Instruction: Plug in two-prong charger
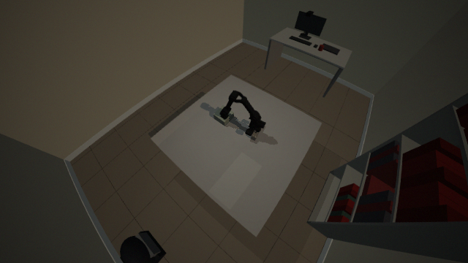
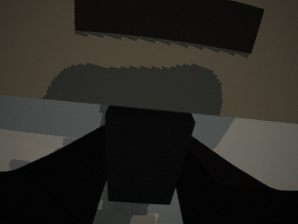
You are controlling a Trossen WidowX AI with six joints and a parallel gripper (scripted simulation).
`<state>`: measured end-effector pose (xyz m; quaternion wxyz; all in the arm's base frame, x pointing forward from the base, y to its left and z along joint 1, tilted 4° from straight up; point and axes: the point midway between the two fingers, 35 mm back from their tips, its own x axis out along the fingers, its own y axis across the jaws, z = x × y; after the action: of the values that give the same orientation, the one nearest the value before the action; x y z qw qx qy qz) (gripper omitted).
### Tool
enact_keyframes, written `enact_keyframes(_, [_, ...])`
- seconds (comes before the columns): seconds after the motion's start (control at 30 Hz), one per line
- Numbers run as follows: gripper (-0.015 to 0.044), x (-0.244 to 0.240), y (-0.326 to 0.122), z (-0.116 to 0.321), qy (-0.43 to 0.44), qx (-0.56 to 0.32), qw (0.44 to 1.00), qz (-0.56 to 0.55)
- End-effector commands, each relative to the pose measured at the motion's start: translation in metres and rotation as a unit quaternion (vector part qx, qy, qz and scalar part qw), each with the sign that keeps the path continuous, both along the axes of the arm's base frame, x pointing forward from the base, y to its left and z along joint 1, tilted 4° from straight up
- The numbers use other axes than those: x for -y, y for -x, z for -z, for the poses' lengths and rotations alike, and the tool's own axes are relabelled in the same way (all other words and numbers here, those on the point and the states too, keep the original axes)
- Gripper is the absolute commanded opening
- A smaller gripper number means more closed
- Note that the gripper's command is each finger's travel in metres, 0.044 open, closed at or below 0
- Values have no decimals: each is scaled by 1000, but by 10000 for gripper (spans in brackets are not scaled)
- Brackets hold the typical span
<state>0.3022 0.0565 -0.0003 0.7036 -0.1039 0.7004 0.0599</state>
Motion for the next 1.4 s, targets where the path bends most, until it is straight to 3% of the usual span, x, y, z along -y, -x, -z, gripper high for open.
enact_keyframes(0.0, [0, -1, -2, -1, -2, 1, 1000, 2])
enact_keyframes(1.37, [0, -5, -17, -2, -2, 1, 1000, 2])
